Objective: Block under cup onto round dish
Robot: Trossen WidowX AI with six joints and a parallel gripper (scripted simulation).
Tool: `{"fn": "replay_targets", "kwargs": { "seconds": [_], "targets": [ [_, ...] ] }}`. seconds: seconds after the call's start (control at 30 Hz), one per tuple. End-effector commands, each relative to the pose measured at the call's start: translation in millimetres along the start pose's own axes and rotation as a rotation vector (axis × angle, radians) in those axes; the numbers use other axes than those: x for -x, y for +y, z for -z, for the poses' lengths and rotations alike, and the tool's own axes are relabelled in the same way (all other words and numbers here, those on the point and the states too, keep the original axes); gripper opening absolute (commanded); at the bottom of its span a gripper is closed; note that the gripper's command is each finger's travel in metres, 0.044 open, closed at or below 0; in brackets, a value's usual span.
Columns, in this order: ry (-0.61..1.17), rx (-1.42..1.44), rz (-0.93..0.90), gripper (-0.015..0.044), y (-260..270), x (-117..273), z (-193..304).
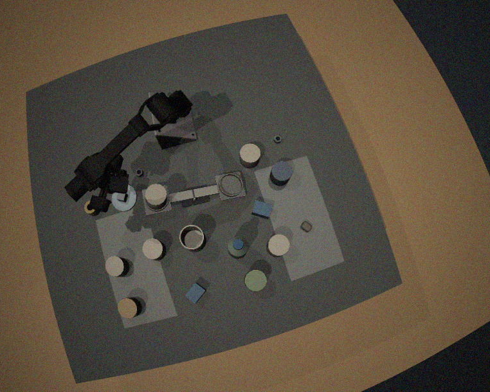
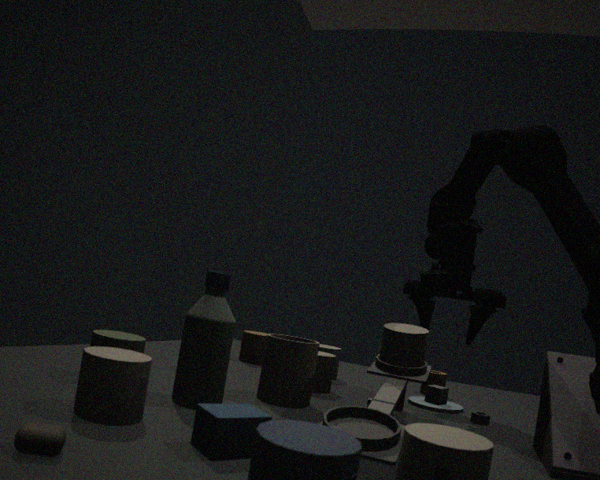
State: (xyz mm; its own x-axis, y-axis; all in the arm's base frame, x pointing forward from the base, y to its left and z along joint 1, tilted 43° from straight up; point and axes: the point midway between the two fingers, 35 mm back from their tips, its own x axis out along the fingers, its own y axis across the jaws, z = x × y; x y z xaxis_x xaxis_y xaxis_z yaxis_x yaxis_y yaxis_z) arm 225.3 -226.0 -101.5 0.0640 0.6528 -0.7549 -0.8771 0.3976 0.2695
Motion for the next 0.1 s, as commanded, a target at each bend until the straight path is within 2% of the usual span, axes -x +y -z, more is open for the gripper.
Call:
{"fn": "replay_targets", "kwargs": {
  "seconds": [0.0, 0.07],
  "targets": [
    [0.001, 0.004, -0.011, 0.044, 1.0, -1.7, -0.1],
    [0.001, 0.004, -0.011, 0.044, 1.0, -1.7, -0.1]
  ]
}}
